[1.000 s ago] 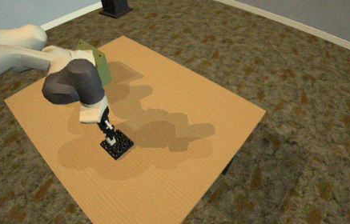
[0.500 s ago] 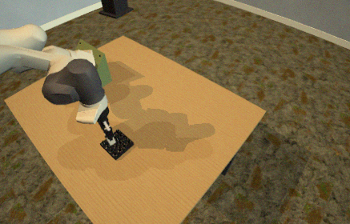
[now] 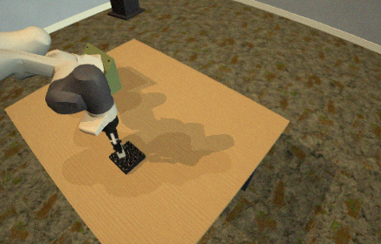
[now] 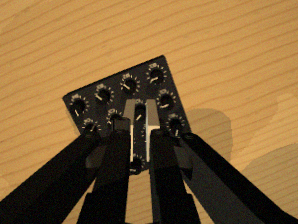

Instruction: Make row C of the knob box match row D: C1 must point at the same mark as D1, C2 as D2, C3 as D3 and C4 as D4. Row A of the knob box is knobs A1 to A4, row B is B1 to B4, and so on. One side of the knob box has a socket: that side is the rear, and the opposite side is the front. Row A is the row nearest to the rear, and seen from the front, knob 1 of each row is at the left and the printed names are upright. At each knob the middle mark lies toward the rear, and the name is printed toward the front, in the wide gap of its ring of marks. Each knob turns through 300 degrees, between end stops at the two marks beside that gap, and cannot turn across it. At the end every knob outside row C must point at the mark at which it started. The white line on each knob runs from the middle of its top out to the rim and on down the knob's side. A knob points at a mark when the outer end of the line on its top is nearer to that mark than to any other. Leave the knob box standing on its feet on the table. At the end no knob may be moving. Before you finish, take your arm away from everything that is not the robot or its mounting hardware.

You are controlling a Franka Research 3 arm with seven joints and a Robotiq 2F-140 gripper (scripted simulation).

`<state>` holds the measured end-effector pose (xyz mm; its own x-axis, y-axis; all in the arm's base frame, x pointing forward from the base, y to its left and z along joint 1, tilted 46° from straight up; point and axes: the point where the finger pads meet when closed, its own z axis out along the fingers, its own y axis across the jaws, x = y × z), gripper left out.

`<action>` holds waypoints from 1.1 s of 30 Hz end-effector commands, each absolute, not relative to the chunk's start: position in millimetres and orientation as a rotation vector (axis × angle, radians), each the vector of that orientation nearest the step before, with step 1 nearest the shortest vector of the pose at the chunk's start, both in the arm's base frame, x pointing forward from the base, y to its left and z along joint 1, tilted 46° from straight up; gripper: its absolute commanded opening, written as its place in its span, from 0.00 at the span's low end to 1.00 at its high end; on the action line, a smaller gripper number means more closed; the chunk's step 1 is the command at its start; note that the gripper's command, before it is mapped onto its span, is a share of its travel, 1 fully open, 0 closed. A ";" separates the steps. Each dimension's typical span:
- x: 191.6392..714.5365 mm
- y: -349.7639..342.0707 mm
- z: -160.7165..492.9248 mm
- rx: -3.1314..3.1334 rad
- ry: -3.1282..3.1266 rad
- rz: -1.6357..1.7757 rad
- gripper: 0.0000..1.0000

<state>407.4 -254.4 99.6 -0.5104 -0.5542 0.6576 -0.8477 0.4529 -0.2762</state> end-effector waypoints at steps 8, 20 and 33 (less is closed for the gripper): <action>406.8 -254.7 98.3 0.896 -2.408 0.916 0.05; 406.8 -254.7 98.3 0.703 -2.512 0.976 0.05; 406.8 -254.7 98.3 0.482 -2.611 1.035 0.05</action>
<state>407.5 -254.4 99.6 -0.8350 -0.2939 0.4653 -0.5309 0.6527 -0.5405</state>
